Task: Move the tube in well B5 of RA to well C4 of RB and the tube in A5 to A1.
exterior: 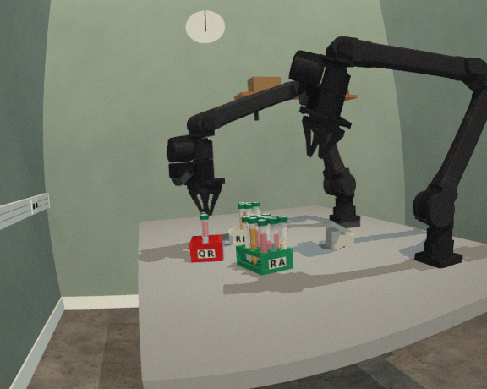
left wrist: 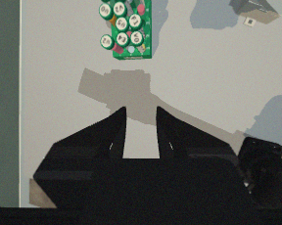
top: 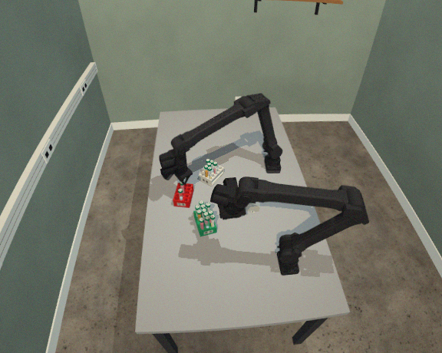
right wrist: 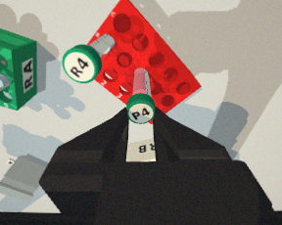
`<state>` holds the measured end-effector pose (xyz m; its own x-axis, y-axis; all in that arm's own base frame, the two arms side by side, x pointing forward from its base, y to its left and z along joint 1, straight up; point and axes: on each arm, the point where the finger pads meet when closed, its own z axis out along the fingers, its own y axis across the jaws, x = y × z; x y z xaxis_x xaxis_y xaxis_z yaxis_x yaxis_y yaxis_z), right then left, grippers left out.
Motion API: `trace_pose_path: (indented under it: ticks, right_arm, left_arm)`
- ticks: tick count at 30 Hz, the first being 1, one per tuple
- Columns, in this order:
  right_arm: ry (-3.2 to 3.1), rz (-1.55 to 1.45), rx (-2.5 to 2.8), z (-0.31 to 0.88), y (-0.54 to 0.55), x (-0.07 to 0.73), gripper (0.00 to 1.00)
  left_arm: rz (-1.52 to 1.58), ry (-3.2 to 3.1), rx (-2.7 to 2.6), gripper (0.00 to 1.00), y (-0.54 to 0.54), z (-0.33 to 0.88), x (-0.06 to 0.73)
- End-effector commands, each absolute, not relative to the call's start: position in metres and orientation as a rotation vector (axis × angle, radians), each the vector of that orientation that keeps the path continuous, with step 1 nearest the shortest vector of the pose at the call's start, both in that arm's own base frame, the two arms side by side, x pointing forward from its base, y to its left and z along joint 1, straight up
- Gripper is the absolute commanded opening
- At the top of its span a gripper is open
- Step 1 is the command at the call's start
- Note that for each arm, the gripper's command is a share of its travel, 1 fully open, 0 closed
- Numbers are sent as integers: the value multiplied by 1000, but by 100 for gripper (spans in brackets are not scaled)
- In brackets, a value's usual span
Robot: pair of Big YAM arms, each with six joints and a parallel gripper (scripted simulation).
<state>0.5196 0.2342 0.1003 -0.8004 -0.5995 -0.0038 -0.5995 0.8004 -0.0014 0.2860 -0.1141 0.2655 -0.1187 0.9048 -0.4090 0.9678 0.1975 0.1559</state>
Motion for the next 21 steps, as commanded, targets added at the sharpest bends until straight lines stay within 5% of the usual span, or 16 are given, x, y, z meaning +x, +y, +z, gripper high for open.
trace_pose_path:
  ticks: [1, 4, 5, 21]
  right_arm:
    - [2971, 2, -998, 93, 246, 521, 0]
    - [2971, 2, -998, 93, 246, 521, 0]
    - [2971, 2, -998, 93, 246, 521, 24]
    - [2943, 6, -985, 112, 242, 528, 30]
  left_arm:
    - [-181, 2038, 1734, 30, -115, 281, 293]
    - [-181, 2038, 1734, 30, -115, 281, 293]
    - [-181, 2038, 1734, 30, -115, 281, 293]
    - [-181, 2038, 1734, 30, -115, 281, 293]
